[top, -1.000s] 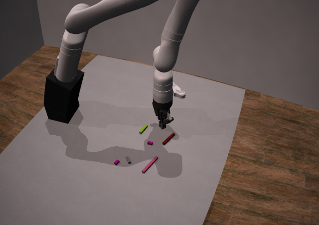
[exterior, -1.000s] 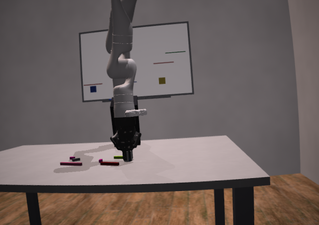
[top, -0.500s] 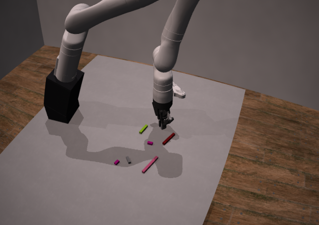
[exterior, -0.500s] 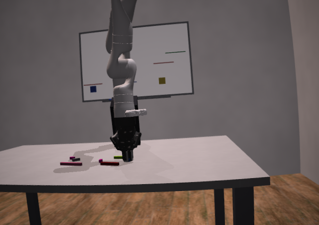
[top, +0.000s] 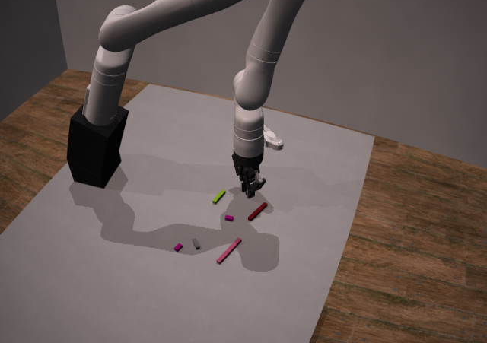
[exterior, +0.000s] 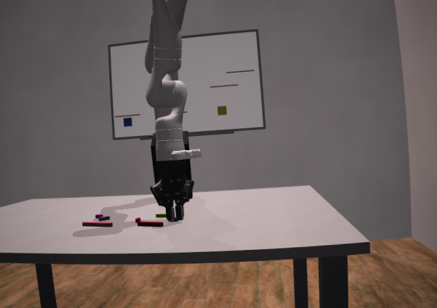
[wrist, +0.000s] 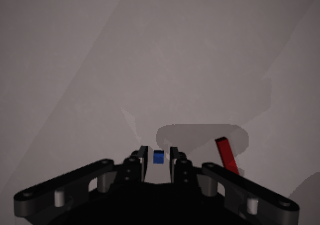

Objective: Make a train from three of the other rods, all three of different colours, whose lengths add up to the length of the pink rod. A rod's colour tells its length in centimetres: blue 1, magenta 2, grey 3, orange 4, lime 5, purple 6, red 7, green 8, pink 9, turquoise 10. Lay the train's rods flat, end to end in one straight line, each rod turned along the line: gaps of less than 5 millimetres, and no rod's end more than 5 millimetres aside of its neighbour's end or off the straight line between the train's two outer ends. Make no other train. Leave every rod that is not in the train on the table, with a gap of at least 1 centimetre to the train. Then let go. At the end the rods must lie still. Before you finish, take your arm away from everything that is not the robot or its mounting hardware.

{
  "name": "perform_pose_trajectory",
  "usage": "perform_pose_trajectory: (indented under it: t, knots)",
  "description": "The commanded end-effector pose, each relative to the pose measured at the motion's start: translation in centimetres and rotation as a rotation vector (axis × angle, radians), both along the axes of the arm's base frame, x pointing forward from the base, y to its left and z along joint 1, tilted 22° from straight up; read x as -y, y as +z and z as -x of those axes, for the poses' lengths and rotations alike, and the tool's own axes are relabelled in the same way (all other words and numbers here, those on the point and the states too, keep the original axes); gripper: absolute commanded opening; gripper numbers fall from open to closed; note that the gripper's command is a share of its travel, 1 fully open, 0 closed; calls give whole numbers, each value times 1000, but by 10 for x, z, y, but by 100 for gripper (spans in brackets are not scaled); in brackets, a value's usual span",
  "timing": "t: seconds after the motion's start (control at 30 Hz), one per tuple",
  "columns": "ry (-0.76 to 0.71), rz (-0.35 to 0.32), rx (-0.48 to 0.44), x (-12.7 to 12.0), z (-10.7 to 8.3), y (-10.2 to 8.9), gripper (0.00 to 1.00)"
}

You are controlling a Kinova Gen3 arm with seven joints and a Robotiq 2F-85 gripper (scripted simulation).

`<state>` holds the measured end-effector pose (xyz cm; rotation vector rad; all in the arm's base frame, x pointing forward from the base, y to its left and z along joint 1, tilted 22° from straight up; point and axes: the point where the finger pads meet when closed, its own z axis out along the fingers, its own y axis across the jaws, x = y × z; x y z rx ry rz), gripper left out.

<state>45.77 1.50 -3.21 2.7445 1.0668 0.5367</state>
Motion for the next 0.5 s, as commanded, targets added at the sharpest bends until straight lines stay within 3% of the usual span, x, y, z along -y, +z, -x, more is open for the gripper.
perform_pose_trajectory:
  t: [0.0, 0.23, 0.47]
  knots:
    - [0, 0, 1, 0, 0, 1, 24]
    - [0, 0, 1, 0, 2, 6, 24]
    - [0, 0, 1, 0, 13, 33, 24]
